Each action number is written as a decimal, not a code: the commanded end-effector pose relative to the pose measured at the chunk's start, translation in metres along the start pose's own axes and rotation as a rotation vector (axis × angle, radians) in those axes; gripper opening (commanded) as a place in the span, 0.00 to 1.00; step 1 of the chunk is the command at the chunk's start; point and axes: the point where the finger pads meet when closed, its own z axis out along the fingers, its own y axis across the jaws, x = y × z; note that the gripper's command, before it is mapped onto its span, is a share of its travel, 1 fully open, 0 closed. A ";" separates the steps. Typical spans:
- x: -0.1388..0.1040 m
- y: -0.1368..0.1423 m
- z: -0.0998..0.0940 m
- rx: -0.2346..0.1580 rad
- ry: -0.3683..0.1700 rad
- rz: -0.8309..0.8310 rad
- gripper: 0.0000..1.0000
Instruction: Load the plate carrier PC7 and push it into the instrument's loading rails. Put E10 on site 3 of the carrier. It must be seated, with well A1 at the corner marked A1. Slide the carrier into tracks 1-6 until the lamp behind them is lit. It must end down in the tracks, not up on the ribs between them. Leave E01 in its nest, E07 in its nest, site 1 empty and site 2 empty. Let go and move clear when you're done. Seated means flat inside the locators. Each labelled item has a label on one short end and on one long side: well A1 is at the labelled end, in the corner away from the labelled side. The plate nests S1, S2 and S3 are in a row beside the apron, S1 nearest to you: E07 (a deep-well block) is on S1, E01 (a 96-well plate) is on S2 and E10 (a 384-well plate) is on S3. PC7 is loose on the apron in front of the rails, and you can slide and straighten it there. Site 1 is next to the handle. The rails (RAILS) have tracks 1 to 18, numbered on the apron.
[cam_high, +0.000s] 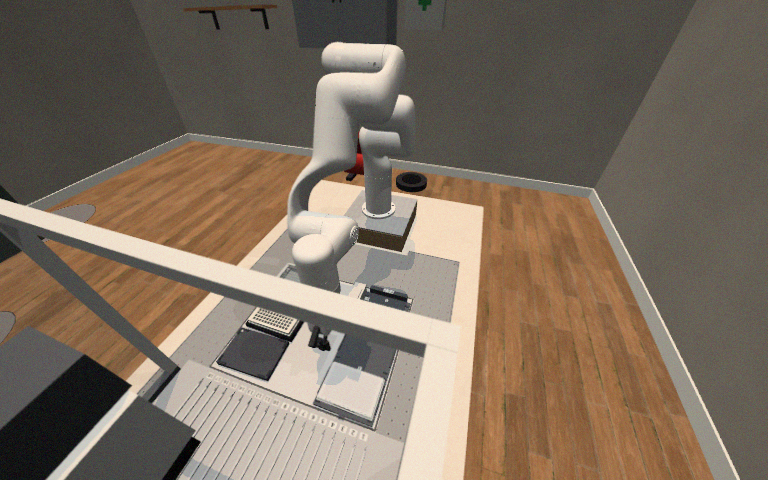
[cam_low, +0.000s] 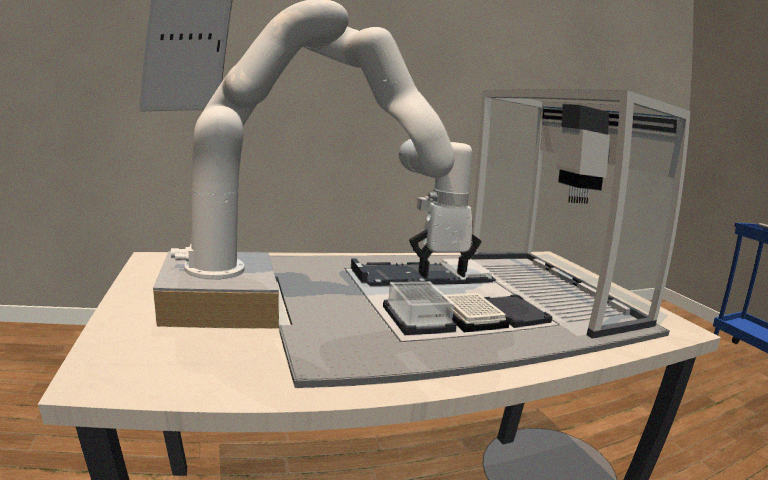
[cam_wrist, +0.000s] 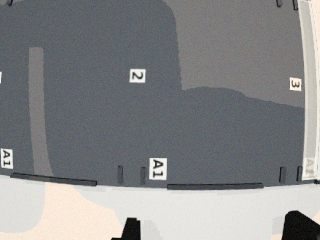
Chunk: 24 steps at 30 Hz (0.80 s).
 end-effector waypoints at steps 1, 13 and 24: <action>0.000 0.001 -0.007 -0.004 0.000 0.000 1.00; 0.000 0.001 -0.024 -0.004 0.000 0.000 1.00; 0.000 0.001 -0.041 -0.004 0.000 0.000 1.00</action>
